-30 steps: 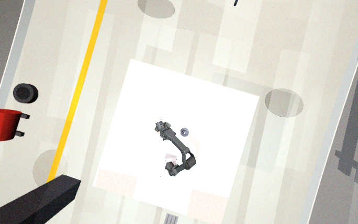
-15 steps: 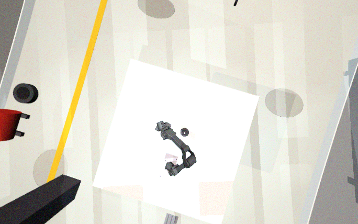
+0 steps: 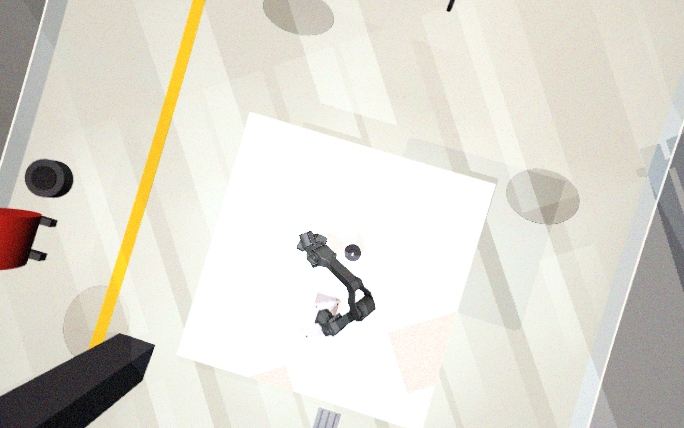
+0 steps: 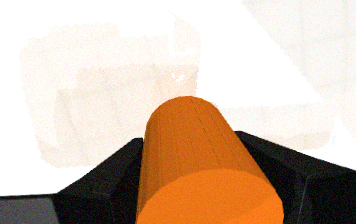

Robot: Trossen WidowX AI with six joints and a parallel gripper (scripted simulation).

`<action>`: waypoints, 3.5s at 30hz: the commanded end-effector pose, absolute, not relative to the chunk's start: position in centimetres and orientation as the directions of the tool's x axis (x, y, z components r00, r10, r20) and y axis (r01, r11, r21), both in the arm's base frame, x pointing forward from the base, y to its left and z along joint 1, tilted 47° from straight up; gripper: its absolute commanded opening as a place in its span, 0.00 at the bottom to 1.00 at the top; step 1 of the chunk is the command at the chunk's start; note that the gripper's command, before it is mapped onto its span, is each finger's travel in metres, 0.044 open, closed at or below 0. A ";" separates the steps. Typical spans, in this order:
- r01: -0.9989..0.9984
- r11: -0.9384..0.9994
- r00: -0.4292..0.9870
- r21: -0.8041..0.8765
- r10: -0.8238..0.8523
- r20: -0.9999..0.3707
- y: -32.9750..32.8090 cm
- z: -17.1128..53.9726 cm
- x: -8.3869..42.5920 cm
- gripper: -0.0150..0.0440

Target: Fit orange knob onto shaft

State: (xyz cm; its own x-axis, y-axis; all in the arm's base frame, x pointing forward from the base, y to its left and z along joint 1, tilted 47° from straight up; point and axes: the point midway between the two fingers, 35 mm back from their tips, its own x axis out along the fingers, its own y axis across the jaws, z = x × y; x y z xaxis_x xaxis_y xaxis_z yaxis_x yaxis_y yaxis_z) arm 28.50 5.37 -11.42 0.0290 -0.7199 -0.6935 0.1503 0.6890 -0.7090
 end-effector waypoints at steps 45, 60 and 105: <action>0.142 0.692 0.029 -0.707 -0.717 -0.696 15.3 -2.6 28.7 0.25; 0.139 0.698 0.029 -0.702 -0.712 -0.702 13.6 -0.6 29.8 0.25; 0.141 0.688 0.030 -0.711 -0.721 -0.692 0.9 6.3 31.8 0.25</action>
State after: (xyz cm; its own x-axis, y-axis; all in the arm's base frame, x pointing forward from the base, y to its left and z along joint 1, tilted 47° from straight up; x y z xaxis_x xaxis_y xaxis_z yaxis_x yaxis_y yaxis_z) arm 32.01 1.72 5.84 0.0263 -0.7169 -0.6967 0.1483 0.6920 -0.7065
